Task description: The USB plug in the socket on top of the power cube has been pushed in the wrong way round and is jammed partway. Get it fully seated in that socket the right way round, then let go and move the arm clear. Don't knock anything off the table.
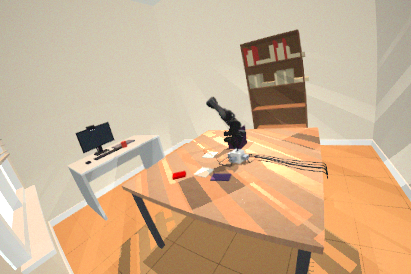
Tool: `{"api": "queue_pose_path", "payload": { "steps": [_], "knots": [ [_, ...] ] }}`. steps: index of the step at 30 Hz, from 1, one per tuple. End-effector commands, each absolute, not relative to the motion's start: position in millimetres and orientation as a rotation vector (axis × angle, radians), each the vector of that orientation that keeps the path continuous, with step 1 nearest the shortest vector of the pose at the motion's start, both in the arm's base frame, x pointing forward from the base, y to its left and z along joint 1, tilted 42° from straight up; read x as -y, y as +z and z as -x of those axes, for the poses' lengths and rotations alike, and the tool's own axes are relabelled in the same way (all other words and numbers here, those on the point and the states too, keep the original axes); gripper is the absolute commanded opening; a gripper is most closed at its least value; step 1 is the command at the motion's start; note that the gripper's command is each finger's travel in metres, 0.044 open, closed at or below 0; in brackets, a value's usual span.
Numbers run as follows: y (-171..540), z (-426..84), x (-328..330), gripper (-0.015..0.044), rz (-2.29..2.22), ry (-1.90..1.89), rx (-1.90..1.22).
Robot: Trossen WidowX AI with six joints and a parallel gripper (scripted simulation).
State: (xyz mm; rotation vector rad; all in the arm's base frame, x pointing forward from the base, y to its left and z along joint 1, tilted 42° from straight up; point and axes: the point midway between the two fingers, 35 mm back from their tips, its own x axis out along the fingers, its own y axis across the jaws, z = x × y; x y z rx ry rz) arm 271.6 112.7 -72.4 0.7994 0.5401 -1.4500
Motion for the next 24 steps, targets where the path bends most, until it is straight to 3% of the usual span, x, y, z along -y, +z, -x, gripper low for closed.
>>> {"api": "queue_pose_path", "payload": {
  "steps": [1,7,24],
  "knots": [
    [-72.3,-271.8,-112.7,0.0151,-0.8,-1.45,-0.539],
    [-72.3,-271.8,-112.7,0.0,-0.8,-1.45,-0.539],
    [-72.3,-271.8,-112.7,0.0,-0.8,-1.45,-0.539]
  ]
}}
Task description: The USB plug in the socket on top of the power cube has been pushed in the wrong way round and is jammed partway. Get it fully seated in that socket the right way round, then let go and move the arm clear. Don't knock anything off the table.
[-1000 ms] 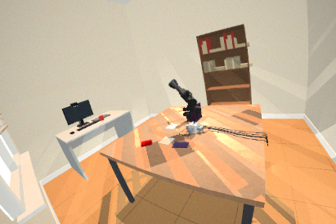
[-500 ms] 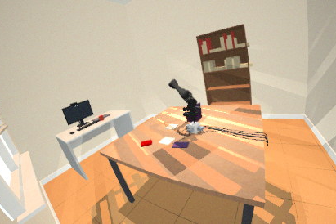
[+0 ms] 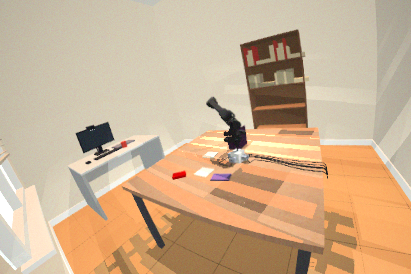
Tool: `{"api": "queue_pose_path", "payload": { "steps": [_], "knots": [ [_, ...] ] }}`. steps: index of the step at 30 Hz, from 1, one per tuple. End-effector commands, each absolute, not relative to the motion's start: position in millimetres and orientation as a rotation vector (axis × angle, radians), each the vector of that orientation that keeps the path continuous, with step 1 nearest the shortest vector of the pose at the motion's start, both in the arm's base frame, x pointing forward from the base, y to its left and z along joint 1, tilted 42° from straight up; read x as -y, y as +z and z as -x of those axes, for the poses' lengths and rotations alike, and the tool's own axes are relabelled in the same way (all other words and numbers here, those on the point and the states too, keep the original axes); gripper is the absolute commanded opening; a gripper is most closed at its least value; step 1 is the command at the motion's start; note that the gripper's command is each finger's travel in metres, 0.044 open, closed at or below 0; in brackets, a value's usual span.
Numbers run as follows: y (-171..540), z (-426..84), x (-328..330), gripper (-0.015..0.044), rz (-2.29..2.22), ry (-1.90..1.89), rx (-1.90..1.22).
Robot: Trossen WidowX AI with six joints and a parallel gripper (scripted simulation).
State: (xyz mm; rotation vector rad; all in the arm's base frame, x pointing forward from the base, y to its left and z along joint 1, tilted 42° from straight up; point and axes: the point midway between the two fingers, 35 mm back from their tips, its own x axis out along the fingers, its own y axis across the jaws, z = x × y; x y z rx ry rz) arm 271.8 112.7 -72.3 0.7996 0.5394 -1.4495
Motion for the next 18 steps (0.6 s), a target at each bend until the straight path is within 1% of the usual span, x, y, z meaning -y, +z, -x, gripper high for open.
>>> {"api": "queue_pose_path", "payload": {
  "steps": [1,18],
  "knots": [
    [-72.3,-271.8,-112.7,0.0,-0.8,-1.45,-0.539],
    [-63.9,-270.9,-120.3,0.0,-0.8,-1.449,-0.54]
  ]
}}
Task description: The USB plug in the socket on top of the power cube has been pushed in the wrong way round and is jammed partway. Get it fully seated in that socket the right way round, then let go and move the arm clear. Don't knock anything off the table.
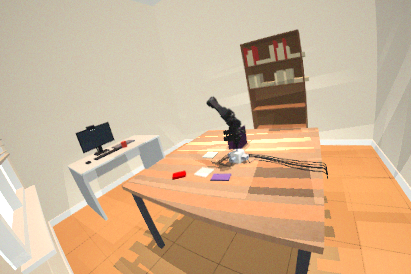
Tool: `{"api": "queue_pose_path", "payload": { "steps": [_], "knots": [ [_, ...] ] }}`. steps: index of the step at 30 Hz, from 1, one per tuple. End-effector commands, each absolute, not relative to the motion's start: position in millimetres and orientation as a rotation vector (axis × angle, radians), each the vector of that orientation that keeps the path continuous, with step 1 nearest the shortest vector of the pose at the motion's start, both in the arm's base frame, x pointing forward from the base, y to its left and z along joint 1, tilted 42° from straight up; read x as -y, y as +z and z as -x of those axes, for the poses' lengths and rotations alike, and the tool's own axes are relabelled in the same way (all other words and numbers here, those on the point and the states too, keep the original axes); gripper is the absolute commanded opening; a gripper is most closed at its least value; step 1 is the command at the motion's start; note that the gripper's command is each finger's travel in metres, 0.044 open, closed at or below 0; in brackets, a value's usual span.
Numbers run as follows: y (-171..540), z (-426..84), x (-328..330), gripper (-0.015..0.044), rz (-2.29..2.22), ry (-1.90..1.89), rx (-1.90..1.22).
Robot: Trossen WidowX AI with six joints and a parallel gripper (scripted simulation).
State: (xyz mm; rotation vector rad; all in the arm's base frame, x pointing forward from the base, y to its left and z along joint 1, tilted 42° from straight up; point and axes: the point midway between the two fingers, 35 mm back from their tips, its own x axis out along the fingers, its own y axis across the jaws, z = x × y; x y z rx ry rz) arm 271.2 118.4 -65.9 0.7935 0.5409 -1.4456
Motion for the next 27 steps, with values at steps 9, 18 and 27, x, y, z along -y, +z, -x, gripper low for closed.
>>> {"api": "queue_pose_path", "payload": {
  "steps": [9,18,27],
  "knots": [
    [-59,-270,-124,0.0,-0.8,-1.449,-0.54],
    [-55,-270,-128,0.0,-0.8,-1.45,-0.541],
    [-50,-270,-132,0.0,-0.8,-1.45,-0.541]
  ]
}}
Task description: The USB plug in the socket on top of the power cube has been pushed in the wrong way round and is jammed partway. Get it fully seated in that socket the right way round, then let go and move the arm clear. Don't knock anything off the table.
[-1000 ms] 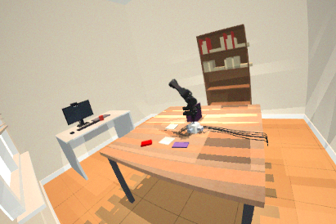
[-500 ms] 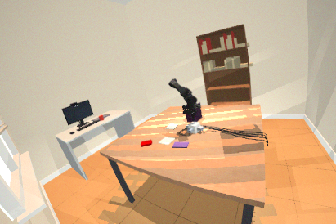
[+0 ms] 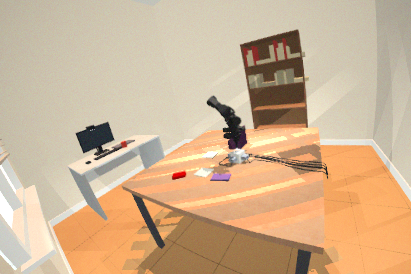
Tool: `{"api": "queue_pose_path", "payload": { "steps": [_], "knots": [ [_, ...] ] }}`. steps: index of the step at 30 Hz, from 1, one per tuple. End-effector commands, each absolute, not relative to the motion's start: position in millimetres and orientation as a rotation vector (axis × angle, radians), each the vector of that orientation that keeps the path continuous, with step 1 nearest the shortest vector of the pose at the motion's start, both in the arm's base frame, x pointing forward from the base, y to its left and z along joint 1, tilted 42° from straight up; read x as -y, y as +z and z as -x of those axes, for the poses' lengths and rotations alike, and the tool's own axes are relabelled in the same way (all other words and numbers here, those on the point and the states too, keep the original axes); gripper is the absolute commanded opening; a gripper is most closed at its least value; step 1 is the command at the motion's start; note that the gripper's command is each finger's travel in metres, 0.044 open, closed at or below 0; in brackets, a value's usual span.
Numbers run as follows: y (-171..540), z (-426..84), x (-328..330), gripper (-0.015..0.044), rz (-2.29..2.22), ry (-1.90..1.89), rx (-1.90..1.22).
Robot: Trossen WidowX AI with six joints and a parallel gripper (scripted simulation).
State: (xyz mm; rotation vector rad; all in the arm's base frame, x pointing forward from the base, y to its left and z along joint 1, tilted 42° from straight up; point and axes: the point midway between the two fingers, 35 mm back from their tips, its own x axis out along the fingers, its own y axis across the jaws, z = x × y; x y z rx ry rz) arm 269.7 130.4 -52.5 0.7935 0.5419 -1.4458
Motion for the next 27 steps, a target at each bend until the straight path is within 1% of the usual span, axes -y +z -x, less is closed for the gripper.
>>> {"api": "queue_pose_path", "payload": {
  "steps": [1,7,27],
  "knots": [
    [-49.9,-269.5,-132.8,0.0,-0.8,-1.45,-0.541],
    [-51.4,-269.6,-131.3,0.0,-0.747,-1.424,-0.583],
    [-51.9,-269.7,-130.8,0.0,-0.323,-1.191,-0.912]
  ]
}}
